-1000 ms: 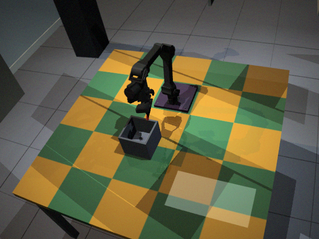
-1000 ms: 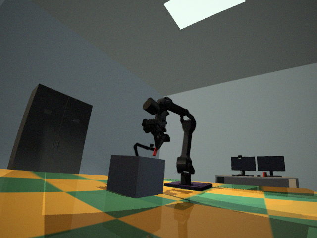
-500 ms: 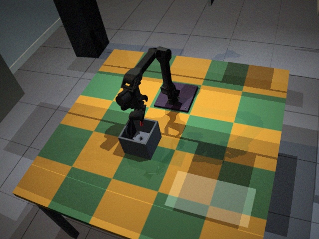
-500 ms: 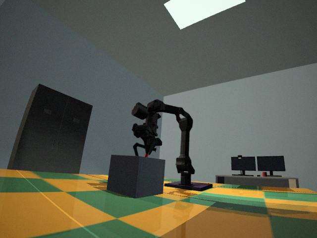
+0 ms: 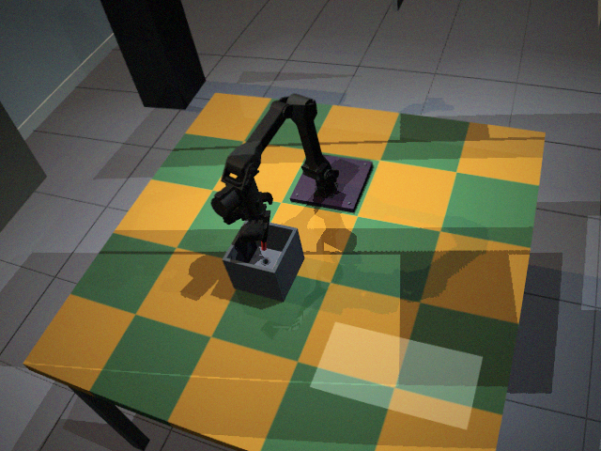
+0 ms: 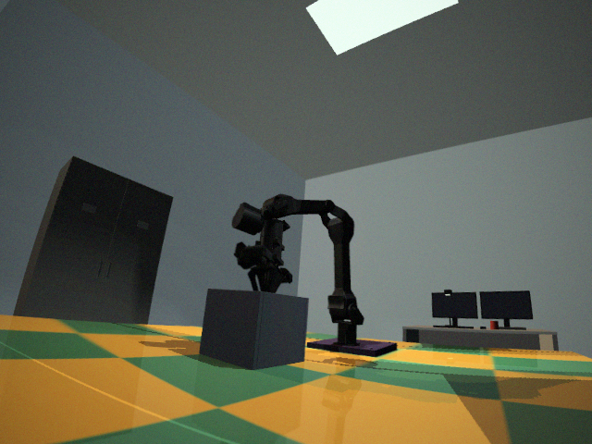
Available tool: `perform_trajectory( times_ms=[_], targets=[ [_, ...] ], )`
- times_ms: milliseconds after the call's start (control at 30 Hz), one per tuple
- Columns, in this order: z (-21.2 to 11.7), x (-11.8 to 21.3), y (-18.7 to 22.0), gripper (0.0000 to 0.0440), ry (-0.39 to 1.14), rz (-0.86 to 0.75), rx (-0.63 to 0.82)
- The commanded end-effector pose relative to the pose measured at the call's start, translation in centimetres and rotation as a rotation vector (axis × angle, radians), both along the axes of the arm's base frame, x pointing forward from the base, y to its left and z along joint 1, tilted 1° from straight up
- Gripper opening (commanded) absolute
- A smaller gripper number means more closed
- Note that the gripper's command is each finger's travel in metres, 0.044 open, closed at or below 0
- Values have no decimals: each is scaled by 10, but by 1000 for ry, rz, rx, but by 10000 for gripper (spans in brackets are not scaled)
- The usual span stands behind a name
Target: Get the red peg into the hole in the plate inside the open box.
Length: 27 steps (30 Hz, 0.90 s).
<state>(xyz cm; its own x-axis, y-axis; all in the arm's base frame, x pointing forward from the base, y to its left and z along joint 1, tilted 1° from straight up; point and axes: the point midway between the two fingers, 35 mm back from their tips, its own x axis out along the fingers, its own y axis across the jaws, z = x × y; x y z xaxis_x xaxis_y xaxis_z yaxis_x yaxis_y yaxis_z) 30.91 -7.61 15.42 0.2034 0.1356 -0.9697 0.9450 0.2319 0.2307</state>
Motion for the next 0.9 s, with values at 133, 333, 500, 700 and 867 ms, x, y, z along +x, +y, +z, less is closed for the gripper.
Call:
perform_trajectory(
  times_ms=[133,333,500,700,867],
  targets=[
    [-19,10,4,0,5,49,26],
    [-33,18,7,0,6,93,29],
    [-47,21,8,0,17,124,29],
    [-59,21,8,41,35,157,20],
    [-69,19,8,101,54,180,15]
  ],
)
